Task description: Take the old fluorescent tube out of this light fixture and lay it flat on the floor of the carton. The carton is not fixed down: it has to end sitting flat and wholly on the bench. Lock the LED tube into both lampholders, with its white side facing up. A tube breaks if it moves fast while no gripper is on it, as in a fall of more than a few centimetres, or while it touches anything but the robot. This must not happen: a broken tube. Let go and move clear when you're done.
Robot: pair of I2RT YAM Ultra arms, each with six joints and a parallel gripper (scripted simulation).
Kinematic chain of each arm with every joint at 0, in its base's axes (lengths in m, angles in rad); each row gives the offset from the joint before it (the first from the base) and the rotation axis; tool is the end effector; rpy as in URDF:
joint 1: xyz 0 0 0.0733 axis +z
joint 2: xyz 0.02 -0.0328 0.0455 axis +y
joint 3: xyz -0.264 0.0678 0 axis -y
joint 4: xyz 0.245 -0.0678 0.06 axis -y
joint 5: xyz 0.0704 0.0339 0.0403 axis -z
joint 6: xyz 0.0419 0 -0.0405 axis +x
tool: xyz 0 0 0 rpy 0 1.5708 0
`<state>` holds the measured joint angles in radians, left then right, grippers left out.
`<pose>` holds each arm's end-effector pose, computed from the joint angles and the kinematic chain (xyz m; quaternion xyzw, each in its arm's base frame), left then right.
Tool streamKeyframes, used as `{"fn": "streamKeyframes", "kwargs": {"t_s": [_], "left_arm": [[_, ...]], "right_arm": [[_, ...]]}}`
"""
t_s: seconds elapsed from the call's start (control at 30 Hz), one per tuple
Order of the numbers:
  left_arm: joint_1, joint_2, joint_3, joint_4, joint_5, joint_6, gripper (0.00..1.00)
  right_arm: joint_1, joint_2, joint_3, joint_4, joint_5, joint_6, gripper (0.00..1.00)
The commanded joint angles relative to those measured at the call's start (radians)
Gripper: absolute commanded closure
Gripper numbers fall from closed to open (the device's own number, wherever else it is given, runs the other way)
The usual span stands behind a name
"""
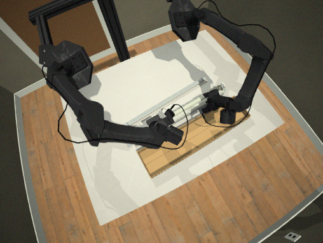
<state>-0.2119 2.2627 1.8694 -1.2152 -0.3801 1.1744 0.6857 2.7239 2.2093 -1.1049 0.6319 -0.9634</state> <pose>0.4272 -0.0749 0.1744 -0.6301 -0.7530 -0.1589 0.1038 0.4011 0.2976 0.0535 0.7028 -0.6395 0.3044 0.0659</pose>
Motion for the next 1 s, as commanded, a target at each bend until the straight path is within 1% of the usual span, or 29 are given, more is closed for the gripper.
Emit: {"fn": "streamKeyframes", "kwargs": {"t_s": [0.0,0.47,0.5,0.57,0.6,0.63,0.67,0.73,0.8,0.83,0.87,0.93,0.97], "left_arm": [[-0.018,-0.018,0.025,0.010,0.015,0.007,0.51],[-0.018,-0.018,0.025,0.010,0.015,0.007,0.51],[-0.024,-0.036,0.042,-0.056,0.016,-0.015,0.51],[-0.030,-0.039,0.058,-0.085,0.015,-0.020,0.51],[-0.034,-0.038,0.074,-0.106,0.016,-0.027,0.51],[-0.038,-0.019,0.091,-0.124,0.015,-0.032,0.51],[-0.042,0.008,0.107,-0.141,0.015,-0.037,0.51],[-0.049,0.005,0.139,-0.172,0.015,-0.047,0.51],[-0.056,-0.032,0.161,-0.193,0.016,-0.044,0.51],[-0.060,-0.026,0.176,-0.209,0.016,-0.046,0.51],[-0.060,-0.020,0.180,-0.182,0.017,-0.043,0.51],[-0.060,-0.020,0.180,-0.182,0.017,-0.043,0.51],[-0.066,-0.017,0.203,-0.232,0.016,-0.056,0.51]], "right_arm": [[0.011,0.017,0.021,0.031,-0.004,0.010,0.51],[0.011,0.018,0.029,0.024,-0.004,0.006,0.51],[0.032,-0.051,0.034,-0.044,-0.009,0.026,0.51],[0.041,-0.050,0.041,-0.070,-0.013,0.036,0.51],[0.046,-0.023,0.055,-0.095,-0.012,0.045,0.51],[0.050,0.010,0.067,-0.115,-0.011,0.052,0.51],[0.054,0.016,0.081,-0.133,-0.011,0.059,0.51],[0.062,0.017,0.103,-0.150,-0.012,0.066,0.51],[0.070,0.016,0.123,-0.176,-0.012,0.076,0.51],[0.077,0.002,0.134,-0.190,-0.014,0.078,0.51],[0.076,0.012,0.141,-0.170,-0.014,0.072,0.51],[0.076,0.012,0.141,-0.170,-0.014,0.072,0.51],[0.084,-0.019,0.158,-0.219,-0.015,0.087,0.51]]}}
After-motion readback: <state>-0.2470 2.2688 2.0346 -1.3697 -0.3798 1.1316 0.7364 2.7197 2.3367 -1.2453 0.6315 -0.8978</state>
